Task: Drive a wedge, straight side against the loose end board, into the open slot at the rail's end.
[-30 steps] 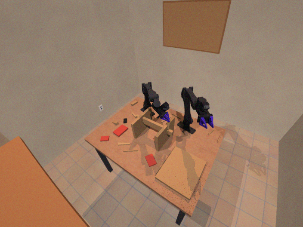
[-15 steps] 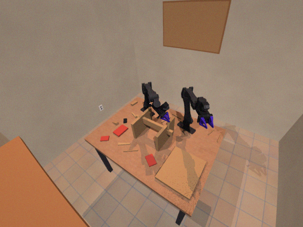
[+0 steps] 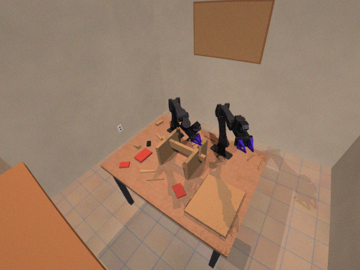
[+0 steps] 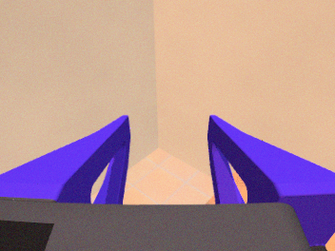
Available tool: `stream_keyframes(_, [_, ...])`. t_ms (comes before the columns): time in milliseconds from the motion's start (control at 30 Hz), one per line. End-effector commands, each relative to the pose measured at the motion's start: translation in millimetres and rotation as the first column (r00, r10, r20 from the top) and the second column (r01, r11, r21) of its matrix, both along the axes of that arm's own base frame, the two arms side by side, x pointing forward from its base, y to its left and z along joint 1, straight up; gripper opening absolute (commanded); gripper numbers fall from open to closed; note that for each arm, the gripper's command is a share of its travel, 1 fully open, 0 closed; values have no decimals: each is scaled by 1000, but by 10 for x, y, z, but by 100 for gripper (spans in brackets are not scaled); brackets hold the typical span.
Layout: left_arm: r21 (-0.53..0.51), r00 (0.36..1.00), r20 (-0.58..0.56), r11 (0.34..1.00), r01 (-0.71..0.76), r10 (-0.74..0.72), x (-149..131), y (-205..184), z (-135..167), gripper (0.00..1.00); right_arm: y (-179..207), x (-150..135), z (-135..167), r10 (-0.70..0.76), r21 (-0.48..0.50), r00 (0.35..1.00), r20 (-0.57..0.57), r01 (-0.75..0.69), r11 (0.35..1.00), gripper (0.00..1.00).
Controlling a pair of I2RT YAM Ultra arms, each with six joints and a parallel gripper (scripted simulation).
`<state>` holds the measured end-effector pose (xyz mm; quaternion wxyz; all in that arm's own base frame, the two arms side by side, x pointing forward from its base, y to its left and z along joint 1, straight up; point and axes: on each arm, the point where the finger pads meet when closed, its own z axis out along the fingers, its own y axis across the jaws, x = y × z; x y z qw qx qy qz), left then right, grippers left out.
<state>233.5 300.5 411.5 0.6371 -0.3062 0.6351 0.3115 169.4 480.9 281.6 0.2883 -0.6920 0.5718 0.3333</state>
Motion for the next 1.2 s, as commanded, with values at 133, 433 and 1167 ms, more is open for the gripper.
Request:
stream_keyframes(133, [3, 1000, 10, 1000, 7, -7, 22, -11, 87, 43, -5, -55, 106, 10, 37, 1000, 7, -10, 999, 1])
stream_keyframes(433, [3, 1000, 10, 1000, 7, -7, 22, -11, 87, 43, 6, -55, 209, 11, 60, 1000, 21, -12, 998, 1])
stream_keyframes(1167, [3, 1000, 10, 1000, 7, -7, 22, -11, 87, 43, 3, -40, 29, 11, 56, 1000, 20, -12, 998, 1])
